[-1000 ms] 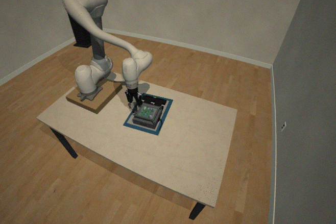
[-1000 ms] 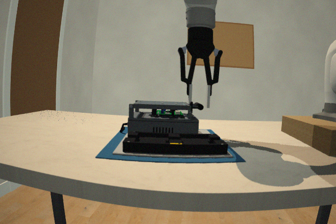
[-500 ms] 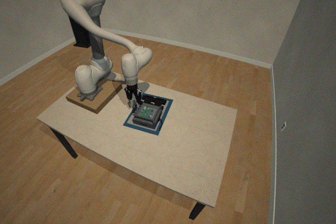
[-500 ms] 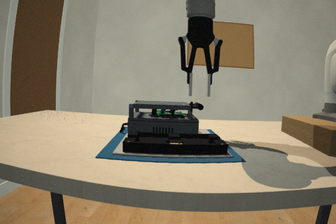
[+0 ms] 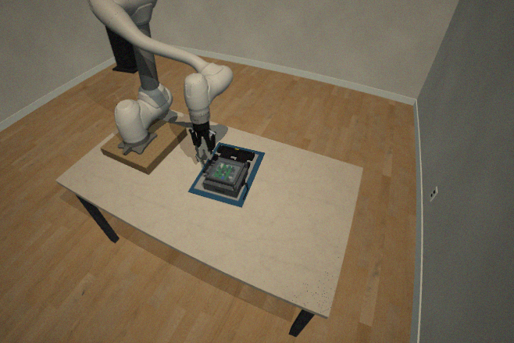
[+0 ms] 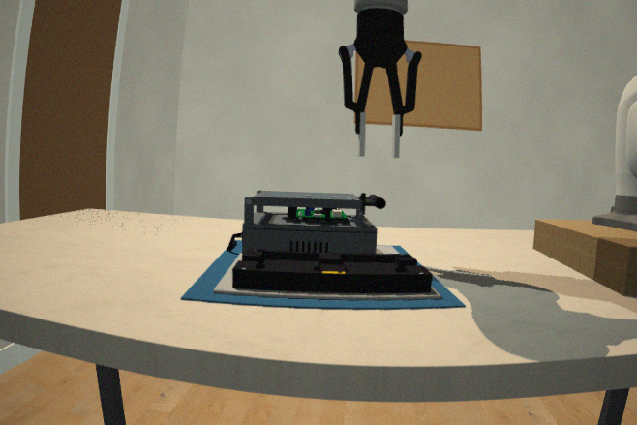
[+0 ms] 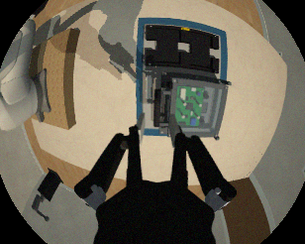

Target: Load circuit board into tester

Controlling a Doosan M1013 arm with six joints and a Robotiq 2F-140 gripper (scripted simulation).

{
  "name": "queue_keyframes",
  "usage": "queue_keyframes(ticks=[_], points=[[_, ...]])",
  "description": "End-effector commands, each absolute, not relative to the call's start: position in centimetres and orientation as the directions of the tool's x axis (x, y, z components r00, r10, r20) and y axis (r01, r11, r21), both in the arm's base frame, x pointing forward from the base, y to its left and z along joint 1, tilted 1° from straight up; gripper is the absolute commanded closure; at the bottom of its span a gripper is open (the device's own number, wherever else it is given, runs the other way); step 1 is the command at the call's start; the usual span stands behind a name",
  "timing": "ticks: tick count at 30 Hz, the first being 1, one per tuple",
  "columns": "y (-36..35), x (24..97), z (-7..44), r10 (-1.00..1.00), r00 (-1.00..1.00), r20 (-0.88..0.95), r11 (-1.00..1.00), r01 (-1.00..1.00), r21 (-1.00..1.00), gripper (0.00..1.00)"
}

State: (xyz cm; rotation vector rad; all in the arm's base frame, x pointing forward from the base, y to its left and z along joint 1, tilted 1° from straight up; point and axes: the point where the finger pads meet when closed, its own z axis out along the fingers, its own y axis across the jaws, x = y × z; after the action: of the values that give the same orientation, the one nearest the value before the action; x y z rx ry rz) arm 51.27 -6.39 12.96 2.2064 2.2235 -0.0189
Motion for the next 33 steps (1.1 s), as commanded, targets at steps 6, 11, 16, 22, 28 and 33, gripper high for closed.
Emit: queue_keyframes(ticks=[6, 11, 16, 22, 28, 33], points=[[-6.4, 51.3, 14.0, 1.000, -0.008, -0.015, 0.008, 1.000, -0.002, 0.70], [-6.4, 51.3, 14.6, 1.000, -0.008, -0.015, 0.008, 1.000, -0.002, 0.70], [-6.4, 51.3, 14.8, 1.000, -0.008, -0.015, 0.008, 1.000, -0.002, 0.70], [-6.4, 51.3, 14.8, 1.000, -0.008, -0.015, 0.008, 1.000, -0.002, 0.00], [-6.4, 51.3, 14.8, 1.000, -0.008, -0.015, 0.008, 1.000, -0.002, 0.00], [-6.4, 51.3, 14.8, 1.000, -0.008, -0.015, 0.008, 1.000, -0.002, 0.00]])
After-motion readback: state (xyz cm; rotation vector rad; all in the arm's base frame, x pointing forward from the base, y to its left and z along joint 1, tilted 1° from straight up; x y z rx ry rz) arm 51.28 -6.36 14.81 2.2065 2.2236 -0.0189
